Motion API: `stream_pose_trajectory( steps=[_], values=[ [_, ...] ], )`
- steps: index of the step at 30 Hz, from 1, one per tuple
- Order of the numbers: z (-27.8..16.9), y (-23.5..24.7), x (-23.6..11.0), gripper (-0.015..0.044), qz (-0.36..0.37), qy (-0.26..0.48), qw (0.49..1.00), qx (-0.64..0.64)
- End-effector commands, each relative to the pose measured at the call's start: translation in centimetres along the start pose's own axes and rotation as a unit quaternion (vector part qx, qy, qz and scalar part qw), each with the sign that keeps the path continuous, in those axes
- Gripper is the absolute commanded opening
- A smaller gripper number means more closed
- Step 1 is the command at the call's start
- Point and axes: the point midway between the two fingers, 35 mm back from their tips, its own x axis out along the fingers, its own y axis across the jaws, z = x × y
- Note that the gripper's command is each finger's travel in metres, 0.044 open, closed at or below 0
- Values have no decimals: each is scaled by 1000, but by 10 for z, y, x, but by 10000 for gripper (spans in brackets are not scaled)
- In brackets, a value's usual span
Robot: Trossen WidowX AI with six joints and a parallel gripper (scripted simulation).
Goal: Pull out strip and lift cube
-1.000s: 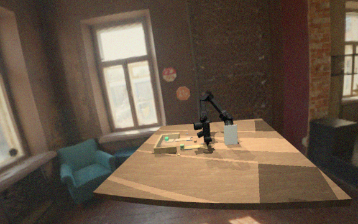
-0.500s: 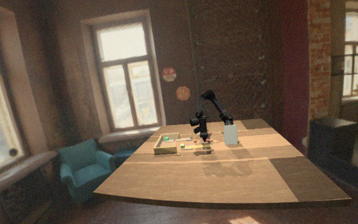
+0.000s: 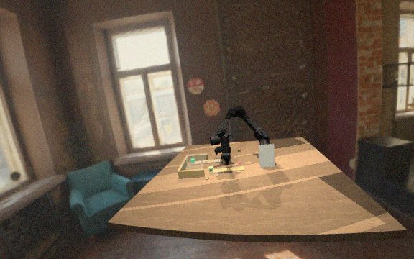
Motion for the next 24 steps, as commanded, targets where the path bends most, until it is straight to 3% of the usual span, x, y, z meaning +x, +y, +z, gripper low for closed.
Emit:
stream_pose_trajectory(
  steps=[1, 24],
  values=[
    [15, 1, -1, 440, -3, 1, 1000, -4],
    [116, 8, -11, 440, -3, -1, 1000, -3]
  ],
)
